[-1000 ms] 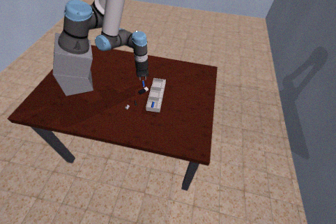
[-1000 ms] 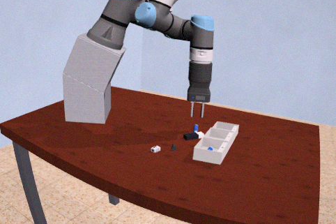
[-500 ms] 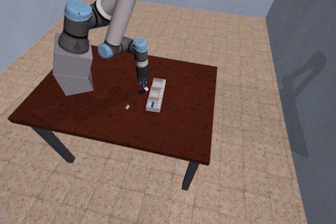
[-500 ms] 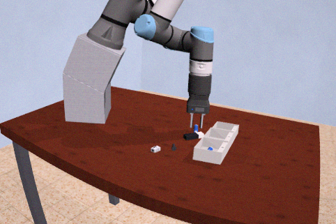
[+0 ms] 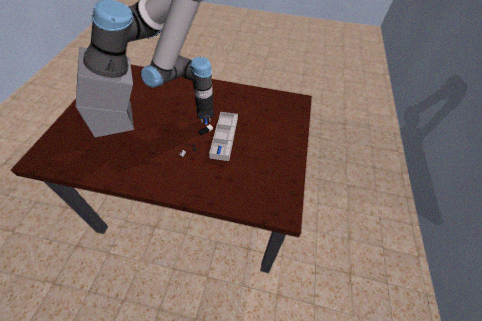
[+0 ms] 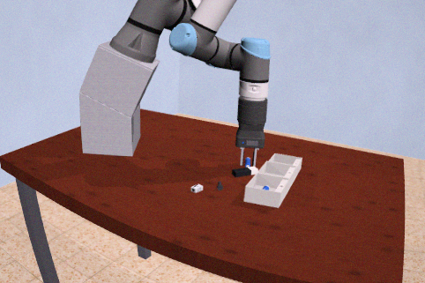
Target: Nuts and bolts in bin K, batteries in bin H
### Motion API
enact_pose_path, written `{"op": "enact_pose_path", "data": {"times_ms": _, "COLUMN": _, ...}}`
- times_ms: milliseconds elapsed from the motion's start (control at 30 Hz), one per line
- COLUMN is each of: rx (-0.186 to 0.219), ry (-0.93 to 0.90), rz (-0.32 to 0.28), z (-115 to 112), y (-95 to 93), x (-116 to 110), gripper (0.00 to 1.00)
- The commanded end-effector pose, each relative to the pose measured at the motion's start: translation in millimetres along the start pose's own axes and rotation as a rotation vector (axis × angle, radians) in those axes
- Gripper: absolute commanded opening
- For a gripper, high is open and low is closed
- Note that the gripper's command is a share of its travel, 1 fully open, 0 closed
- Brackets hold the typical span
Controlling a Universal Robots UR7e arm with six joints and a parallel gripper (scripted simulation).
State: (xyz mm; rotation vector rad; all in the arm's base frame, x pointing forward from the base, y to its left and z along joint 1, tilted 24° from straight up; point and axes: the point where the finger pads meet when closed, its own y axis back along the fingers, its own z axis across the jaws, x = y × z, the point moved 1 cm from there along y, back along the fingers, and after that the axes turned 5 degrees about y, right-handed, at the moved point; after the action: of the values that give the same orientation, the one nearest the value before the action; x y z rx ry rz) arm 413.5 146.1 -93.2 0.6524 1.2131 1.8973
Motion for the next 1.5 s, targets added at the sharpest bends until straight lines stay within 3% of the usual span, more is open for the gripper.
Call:
{"op": "enact_pose_path", "data": {"times_ms": 0, "rx": -0.001, "ry": 0.000, "rz": -0.001, "z": 0, "y": 0.0, "x": 0, "gripper": 0.60}}
{"op": "enact_pose_path", "data": {"times_ms": 133, "rx": -0.001, "ry": 0.000, "rz": -0.001, "z": 0, "y": 0.0, "x": 0, "gripper": 0.60}}
{"op": "enact_pose_path", "data": {"times_ms": 167, "rx": -0.001, "ry": 0.000, "rz": -0.001, "z": 0, "y": 0.0, "x": 0, "gripper": 0.31}}
{"op": "enact_pose_path", "data": {"times_ms": 1200, "rx": -0.001, "ry": 0.000, "rz": -0.001, "z": 0, "y": 0.0, "x": 0, "gripper": 0.31}}
{"op": "enact_pose_path", "data": {"times_ms": 1467, "rx": -0.001, "ry": 0.000, "rz": -0.001, "z": 0, "y": 19.9, "x": 0, "gripper": 0.31}}
